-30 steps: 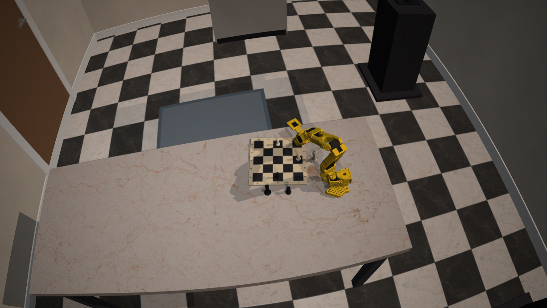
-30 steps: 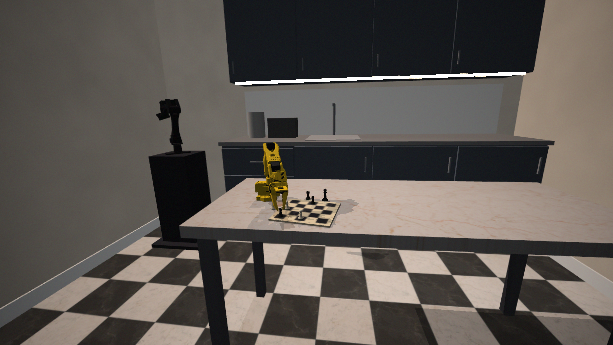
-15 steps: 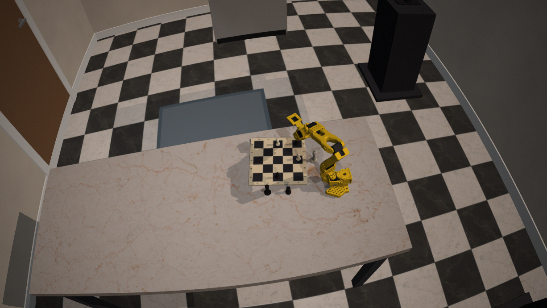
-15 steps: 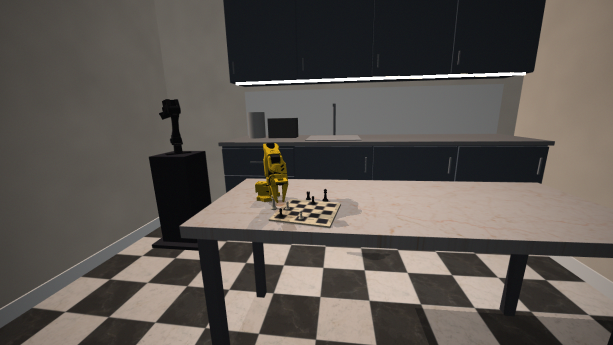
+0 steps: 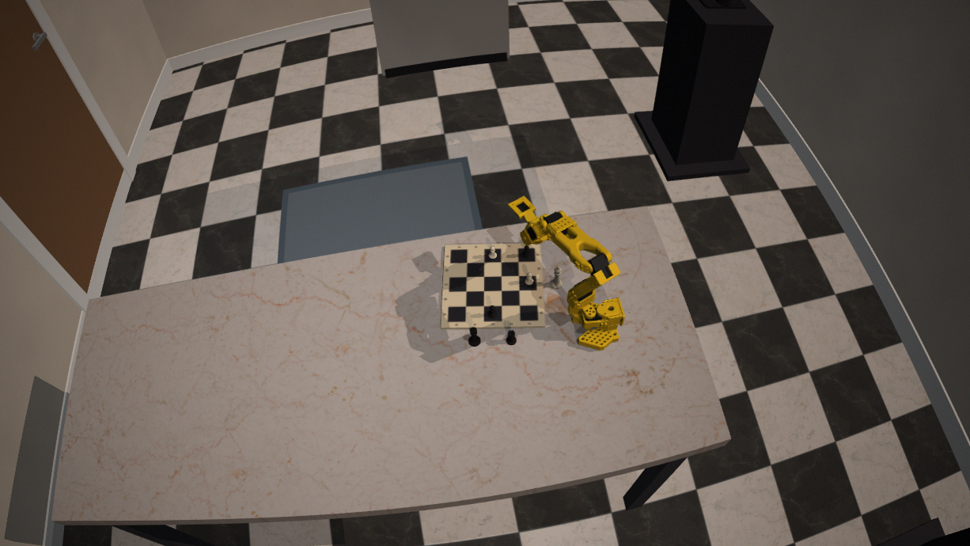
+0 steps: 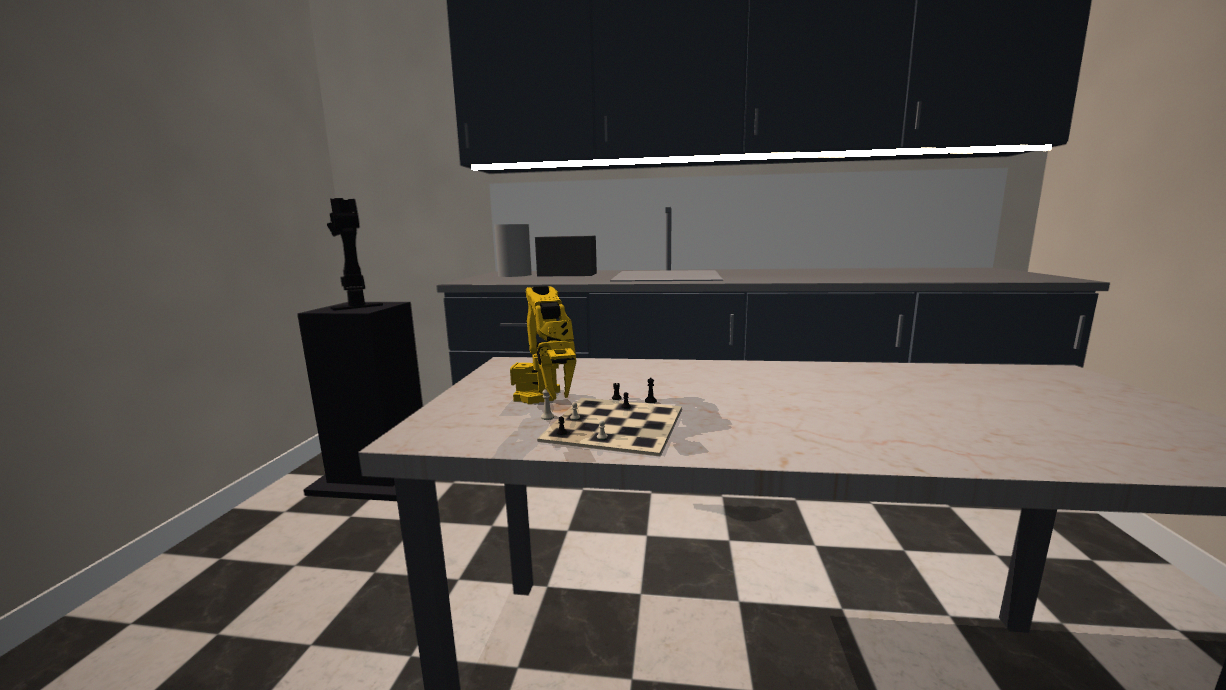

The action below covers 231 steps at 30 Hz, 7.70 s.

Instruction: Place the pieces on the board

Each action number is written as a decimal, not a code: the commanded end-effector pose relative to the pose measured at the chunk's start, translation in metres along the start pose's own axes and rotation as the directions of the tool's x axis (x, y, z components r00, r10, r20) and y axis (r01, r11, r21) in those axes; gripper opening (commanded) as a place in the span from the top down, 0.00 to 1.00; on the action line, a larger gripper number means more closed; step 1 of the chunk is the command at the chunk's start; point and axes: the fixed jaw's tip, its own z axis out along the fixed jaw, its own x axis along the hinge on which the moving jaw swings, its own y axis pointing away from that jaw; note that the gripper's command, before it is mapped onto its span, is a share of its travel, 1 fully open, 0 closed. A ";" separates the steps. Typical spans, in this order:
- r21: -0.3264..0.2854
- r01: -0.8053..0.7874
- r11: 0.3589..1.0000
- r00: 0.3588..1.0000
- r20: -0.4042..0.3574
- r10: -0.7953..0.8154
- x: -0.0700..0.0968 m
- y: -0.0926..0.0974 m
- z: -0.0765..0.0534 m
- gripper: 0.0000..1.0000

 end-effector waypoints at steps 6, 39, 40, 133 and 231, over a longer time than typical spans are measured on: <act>-0.012 0.011 1.000 1.000 0.016 -0.011 -0.003 0.005 -0.004 0.91; -0.446 0.747 0.494 0.631 0.239 -0.738 0.082 0.205 -0.083 0.88; -0.446 0.747 0.494 0.631 0.239 -0.738 0.082 0.205 -0.083 0.88; -0.457 0.766 0.453 0.601 0.255 -0.757 0.131 0.209 -0.020 0.88; -0.448 0.762 0.468 0.609 0.251 -0.752 0.123 0.207 -0.021 0.88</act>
